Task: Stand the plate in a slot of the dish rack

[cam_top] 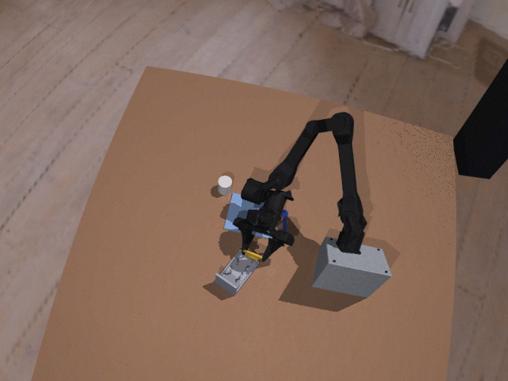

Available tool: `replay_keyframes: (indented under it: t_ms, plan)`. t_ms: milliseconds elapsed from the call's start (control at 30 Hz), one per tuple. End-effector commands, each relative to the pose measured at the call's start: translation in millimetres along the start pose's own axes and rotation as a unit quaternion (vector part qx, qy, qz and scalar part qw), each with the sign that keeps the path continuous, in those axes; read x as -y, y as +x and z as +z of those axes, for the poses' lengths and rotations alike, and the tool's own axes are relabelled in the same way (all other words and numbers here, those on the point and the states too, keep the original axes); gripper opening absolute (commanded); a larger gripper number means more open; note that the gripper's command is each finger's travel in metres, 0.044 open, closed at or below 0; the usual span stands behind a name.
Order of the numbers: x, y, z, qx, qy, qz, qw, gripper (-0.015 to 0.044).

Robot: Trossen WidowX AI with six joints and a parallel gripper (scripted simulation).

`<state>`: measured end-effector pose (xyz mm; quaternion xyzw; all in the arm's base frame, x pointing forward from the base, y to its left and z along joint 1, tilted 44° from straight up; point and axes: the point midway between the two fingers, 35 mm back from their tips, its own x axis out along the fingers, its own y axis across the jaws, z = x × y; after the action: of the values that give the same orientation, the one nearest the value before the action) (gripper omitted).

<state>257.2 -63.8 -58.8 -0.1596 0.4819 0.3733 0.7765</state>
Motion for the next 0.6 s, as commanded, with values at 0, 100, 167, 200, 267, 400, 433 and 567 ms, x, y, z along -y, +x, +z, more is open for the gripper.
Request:
replay_keyframes:
  t_ms: [0, 100, 167, 200, 267, 400, 433, 567]
  plan:
    - [1, -2, -1, 0.028, -0.041, -0.011, 0.999, 0.0000]
    - [3, -5, -3, 0.049, -0.076, -0.026, 0.996, 0.0000]
    - [4, -7, -4, 0.063, -0.100, -0.037, 0.992, 0.0000]
    - [5, -8, -4, 0.069, -0.112, -0.043, 0.990, 0.0000]
    - [6, -11, -6, 0.081, -0.137, -0.055, 0.986, 0.0000]
    - [8, -16, -8, 0.103, -0.185, -0.082, 0.974, 0.0000]
    - [9, -17, -8, 0.107, -0.195, -0.088, 0.971, 0.0000]
    - [9, -18, -9, 0.110, -0.204, -0.093, 0.968, 0.0000]
